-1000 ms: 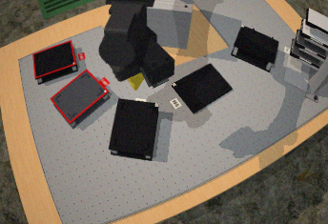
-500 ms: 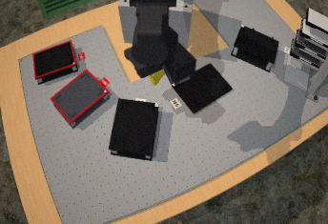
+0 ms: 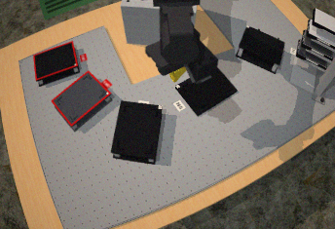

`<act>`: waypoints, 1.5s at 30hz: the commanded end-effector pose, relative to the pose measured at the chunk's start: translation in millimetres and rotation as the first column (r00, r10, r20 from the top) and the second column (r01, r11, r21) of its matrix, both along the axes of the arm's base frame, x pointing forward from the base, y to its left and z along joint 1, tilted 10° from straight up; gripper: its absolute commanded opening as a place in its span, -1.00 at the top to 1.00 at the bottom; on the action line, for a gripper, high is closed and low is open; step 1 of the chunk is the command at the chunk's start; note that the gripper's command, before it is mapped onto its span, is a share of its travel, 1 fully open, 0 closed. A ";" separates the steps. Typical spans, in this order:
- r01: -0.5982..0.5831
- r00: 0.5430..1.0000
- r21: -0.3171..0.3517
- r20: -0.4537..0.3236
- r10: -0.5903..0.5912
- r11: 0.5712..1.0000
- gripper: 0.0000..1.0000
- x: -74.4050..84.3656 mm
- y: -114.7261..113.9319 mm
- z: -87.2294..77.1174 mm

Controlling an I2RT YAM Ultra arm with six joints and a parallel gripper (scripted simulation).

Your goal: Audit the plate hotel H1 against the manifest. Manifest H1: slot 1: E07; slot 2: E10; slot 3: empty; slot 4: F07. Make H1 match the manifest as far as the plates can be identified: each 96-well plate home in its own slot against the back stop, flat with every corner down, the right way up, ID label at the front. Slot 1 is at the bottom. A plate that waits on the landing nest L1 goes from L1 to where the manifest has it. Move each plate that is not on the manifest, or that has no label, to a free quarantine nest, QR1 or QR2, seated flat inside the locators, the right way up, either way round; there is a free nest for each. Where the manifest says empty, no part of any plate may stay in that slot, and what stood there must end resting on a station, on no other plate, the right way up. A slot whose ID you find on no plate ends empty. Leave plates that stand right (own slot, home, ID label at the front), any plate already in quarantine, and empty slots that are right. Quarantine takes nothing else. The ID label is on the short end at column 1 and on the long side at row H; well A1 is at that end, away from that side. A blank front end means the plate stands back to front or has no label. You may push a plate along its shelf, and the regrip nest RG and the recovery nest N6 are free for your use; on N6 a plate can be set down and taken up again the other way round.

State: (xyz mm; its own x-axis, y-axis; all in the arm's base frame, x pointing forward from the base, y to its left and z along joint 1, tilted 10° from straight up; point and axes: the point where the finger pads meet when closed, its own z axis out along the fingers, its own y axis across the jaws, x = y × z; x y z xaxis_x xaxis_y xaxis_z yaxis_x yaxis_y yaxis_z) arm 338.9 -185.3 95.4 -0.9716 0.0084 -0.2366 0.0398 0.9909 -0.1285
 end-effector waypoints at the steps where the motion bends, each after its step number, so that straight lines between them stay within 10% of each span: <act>1: 0.028 0.999 -0.011 0.032 -0.028 1.000 1.00 1.3 9.0 6.7; 45: 0.099 0.994 0.033 -0.059 -0.097 0.995 1.00 -22.4 121.3 -32.1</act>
